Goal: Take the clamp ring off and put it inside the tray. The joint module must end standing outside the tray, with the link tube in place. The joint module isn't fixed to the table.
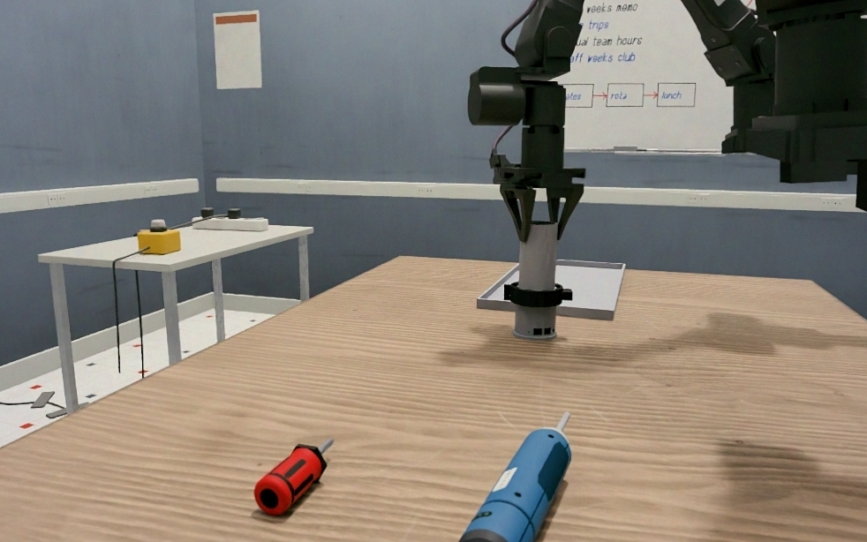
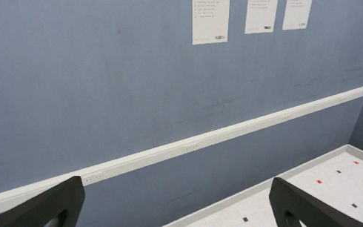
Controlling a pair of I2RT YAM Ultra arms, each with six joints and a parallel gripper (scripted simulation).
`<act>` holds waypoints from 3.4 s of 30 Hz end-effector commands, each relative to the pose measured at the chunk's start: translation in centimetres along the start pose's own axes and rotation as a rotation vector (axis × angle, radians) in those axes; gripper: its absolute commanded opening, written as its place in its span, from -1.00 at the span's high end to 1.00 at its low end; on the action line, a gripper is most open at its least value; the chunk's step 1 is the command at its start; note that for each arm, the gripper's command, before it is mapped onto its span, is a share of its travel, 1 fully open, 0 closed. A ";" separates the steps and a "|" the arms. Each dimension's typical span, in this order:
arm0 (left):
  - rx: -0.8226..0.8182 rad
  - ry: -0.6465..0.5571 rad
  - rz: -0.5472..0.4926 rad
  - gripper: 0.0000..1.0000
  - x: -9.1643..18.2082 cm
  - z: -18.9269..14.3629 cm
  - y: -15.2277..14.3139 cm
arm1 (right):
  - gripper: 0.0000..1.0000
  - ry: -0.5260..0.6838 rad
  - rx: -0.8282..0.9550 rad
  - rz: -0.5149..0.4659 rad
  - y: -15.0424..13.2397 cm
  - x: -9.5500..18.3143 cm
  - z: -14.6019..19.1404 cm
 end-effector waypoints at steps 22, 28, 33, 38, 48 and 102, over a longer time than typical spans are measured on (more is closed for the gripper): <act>0.013 0.013 0.006 -1.00 0.3 0.5 0.9 | 0.05 0.005 -0.172 -0.022 0.6 0.9 0.0; 0.013 0.013 0.006 -1.00 0.3 0.5 0.9 | 0.05 0.007 -0.173 -0.022 0.6 0.9 0.1; 0.013 0.013 0.006 -1.00 0.3 0.5 0.9 | 0.05 0.003 -0.173 -0.025 0.7 0.9 -0.1; 0.013 0.013 0.006 -1.00 0.3 0.5 0.9 | 0.05 0.002 -0.173 -0.026 0.8 0.9 -0.1; 0.013 0.013 0.006 -1.00 0.3 0.5 0.9 | 0.05 -0.001 -0.173 -0.028 0.8 0.9 -0.2; 0.013 0.013 0.006 -1.00 0.3 0.5 0.9 | 0.05 -0.019 -0.151 -0.043 1.2 0.9 -0.9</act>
Point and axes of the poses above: on each arm, the point where the finger pads meet when closed, its own x axis back along the fingers, its own z axis across the jaws, y = z × x, the point moved 1 cm from there along x, back along the fingers, and after that the axes turned 7 degrees about -x, right-handed, at the moved point
